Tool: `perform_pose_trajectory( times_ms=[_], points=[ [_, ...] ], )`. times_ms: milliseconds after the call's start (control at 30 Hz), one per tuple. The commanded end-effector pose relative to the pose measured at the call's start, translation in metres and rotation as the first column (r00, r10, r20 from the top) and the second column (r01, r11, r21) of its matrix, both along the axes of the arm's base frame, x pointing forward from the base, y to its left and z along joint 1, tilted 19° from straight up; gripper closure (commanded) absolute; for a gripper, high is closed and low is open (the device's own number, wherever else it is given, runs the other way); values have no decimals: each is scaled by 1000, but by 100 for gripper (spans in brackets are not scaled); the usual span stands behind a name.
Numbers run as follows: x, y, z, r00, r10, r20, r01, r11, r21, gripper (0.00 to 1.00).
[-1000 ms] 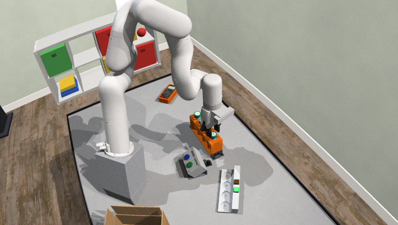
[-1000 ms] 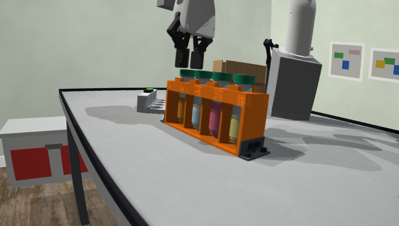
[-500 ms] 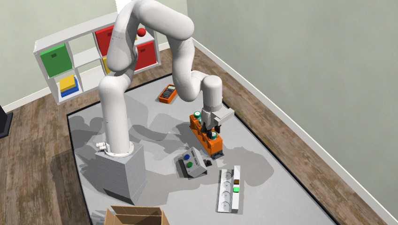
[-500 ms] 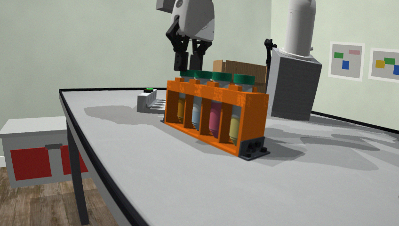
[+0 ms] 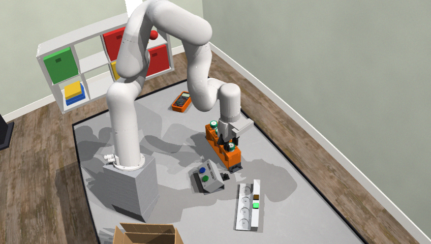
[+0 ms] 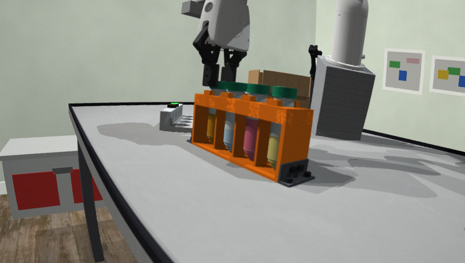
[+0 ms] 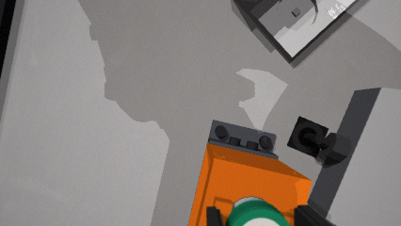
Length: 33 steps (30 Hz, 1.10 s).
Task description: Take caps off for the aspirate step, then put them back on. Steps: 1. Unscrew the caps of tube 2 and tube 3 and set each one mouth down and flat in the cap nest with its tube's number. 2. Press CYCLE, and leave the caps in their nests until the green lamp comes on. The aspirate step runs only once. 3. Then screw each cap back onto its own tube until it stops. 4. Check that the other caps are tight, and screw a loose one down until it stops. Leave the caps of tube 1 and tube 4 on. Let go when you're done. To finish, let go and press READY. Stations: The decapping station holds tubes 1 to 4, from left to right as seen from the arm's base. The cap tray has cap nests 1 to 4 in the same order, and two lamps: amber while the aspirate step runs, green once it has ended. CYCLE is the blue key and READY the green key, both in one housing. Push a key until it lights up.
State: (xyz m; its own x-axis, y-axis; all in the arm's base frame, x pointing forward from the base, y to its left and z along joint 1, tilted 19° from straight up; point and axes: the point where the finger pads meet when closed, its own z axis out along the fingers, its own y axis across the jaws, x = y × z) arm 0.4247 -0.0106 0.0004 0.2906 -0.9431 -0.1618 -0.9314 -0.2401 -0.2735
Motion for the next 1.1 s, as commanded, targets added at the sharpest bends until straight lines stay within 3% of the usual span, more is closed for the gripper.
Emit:
perform_pose_trajectory(
  times_ms=[0,167,200,667,1067],
  points=[
    [2,-1,0,1000,-1,4,1,1000,-1,54],
    [2,-1,0,1000,-1,4,1,1000,-1,54],
    [2,-1,0,1000,-1,4,1,1000,-1,100],
    [2,-1,0,1000,-1,4,1,1000,-1,100],
    [2,-1,0,973,-225,-57,228,973,45,100]
  ],
)
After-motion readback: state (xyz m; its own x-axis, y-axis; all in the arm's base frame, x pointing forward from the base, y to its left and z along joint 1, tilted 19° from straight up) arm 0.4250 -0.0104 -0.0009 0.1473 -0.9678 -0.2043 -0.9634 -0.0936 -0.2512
